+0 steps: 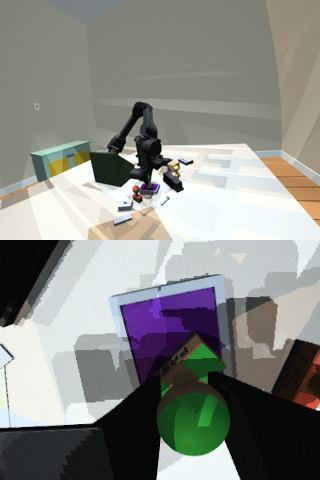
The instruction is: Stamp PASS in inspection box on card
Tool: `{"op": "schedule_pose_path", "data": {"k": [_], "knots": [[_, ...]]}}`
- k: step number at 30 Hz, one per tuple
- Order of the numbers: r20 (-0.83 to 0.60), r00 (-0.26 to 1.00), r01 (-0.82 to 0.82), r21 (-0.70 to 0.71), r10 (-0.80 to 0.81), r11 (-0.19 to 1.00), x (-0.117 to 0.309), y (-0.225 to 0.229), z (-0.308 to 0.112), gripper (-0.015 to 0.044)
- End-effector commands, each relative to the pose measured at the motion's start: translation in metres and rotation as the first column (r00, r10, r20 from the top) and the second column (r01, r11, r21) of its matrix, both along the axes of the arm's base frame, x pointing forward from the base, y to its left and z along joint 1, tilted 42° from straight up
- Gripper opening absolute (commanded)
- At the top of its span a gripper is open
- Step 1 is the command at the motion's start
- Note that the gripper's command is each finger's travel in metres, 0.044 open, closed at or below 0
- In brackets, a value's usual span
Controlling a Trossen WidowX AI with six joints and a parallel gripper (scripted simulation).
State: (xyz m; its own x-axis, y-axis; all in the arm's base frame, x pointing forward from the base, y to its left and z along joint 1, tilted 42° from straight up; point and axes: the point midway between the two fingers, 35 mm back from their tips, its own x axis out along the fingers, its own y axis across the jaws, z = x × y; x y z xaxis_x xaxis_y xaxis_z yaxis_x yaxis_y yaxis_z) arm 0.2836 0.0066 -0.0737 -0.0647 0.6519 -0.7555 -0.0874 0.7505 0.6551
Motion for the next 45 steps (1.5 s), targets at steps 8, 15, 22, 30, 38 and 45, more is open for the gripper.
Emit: {"op": "schedule_pose_path", "data": {"k": [8, 15, 22, 30, 38, 45], "knots": [[0.001, 1.000, -0.002, 0.003, 0.002, 1.000, 0.0005, 0.0022, -0.0014, 0.0000], [0.001, 1.000, -0.002, 0.003, 0.002, 1.000, 0.0005, 0.0022, -0.0014, 0.0000], [0.001, 1.000, -0.002, 0.003, 0.002, 1.000, 0.0006, 0.0018, -0.0009, 0.0000], [0.001, 1.000, -0.002, 0.003, 0.002, 1.000, 0.0009, -0.0009, 0.0020, 0.0000], [0.001, 1.000, -0.002, 0.002, 0.002, 1.000, 0.0012, -0.0035, 0.0050, 0.0000], [0.001, 1.000, -0.002, 0.002, 0.002, 1.000, 0.0017, -0.0064, 0.0082, 0.0000]]}}
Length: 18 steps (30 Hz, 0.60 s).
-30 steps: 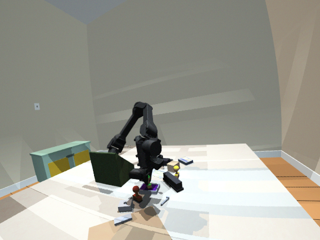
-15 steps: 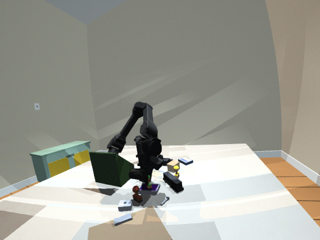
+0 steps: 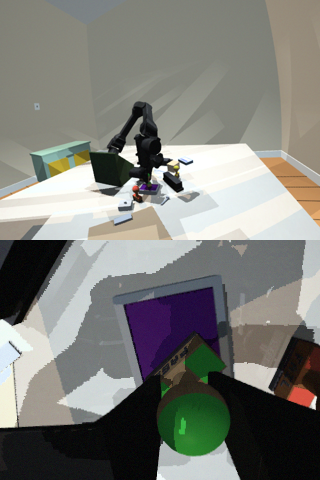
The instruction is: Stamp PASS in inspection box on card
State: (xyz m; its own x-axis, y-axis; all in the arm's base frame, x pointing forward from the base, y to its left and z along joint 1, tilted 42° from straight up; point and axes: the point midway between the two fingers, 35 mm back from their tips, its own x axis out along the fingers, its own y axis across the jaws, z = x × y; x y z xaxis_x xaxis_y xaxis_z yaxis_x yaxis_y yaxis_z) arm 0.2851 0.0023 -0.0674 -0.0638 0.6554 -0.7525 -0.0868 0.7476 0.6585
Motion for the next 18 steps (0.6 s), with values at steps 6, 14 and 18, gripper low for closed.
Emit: {"op": "schedule_pose_path", "data": {"k": [6, 14, 18], "knots": [[0.001, 1.000, -0.002, -0.004, 0.002, 1.000, 0.001, -0.009, 0.009, 0.0000], [0.001, 1.000, -0.002, -0.005, 0.002, 1.000, 0.003, -0.017, 0.019, 0.0000], [0.001, 1.000, -0.002, -0.005, 0.002, 1.000, 0.003, -0.022, 0.023, 0.0000]]}}
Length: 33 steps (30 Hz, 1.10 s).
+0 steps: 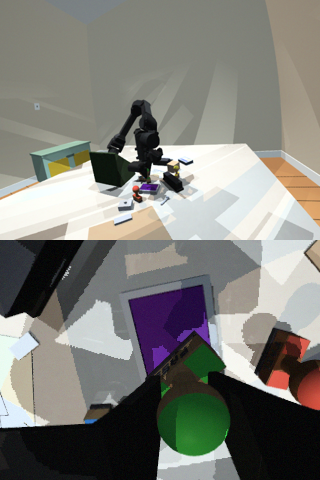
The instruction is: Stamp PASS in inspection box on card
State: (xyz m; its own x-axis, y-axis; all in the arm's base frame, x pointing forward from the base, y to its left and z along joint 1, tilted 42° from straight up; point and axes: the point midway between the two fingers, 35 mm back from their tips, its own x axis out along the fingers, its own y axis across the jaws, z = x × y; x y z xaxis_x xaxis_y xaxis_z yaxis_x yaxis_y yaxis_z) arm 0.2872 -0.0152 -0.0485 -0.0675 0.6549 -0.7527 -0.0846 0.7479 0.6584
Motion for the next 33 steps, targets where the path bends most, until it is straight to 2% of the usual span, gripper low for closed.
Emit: {"op": "schedule_pose_path", "data": {"k": [1, 13, 23, 33], "knots": [[0.005, 1.000, -0.002, -0.004, 0.002, 1.000, 0.001, -0.005, 0.006, 0.0000], [0.015, 1.000, -0.013, -0.004, 0.014, 1.000, 0.001, -0.013, 0.020, 0.0000], [0.167, 0.968, -0.189, -0.012, 0.188, 0.982, -0.003, 0.025, 0.057, 0.0000], [0.316, 0.880, -0.361, -0.037, 0.354, 0.932, -0.016, 0.064, 0.091, 0.0000]]}}
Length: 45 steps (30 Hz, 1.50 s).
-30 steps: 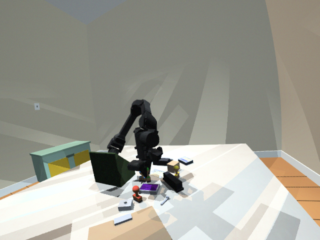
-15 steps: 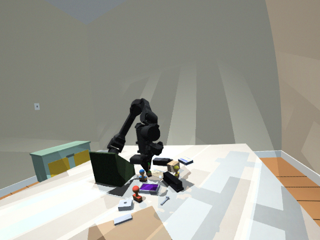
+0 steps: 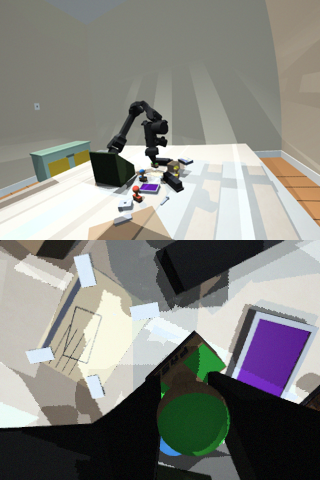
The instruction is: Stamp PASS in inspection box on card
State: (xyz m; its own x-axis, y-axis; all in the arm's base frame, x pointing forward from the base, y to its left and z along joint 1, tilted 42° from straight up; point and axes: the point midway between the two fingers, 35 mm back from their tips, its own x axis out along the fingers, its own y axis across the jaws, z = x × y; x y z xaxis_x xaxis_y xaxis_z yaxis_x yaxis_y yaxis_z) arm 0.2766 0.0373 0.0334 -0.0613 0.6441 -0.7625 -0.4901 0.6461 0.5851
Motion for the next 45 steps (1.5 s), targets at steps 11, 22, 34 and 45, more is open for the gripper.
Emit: {"op": "schedule_pose_path", "data": {"k": [11, 22, 34, 45], "knots": [[0.212, 0.945, -0.256, 0.014, 0.248, 0.966, -0.031, 0.050, 0.042, 0.0000], [0.234, 0.933, -0.283, 0.012, 0.273, 0.959, -0.035, 0.056, 0.043, 0.0000], [0.234, 0.933, -0.284, 0.011, 0.273, 0.959, -0.035, 0.061, 0.037, 0.0000], [0.234, 0.933, -0.284, 0.011, 0.274, 0.959, -0.035, 0.066, 0.031, 0.0000]]}}
